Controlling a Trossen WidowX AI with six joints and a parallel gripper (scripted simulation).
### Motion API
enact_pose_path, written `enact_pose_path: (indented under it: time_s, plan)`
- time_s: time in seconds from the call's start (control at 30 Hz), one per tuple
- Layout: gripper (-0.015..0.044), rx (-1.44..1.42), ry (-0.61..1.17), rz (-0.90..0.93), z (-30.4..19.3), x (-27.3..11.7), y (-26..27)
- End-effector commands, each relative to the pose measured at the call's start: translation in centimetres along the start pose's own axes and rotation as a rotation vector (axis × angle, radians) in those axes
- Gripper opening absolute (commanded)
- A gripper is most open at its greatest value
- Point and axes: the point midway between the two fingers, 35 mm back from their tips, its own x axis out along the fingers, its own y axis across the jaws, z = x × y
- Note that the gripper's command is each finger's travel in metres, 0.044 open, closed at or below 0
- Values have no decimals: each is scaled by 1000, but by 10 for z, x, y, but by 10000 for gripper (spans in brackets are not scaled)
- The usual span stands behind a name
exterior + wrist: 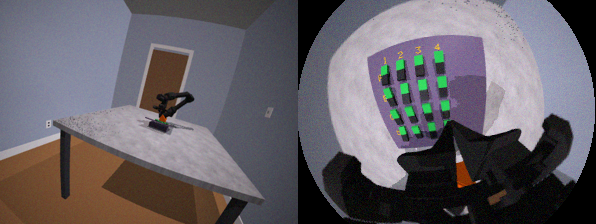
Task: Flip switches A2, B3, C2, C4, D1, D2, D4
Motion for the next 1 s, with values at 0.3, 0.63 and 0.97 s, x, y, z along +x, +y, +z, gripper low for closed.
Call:
enact_pose_path:
  time_s: [0.3,0.63,0.97]
  plan:
    - [0,-7,8,-5,-9,-35,38]
    - [0,-5,10,3,-41,-34,98]
    - [0,-6,-17,4,-42,1,99]
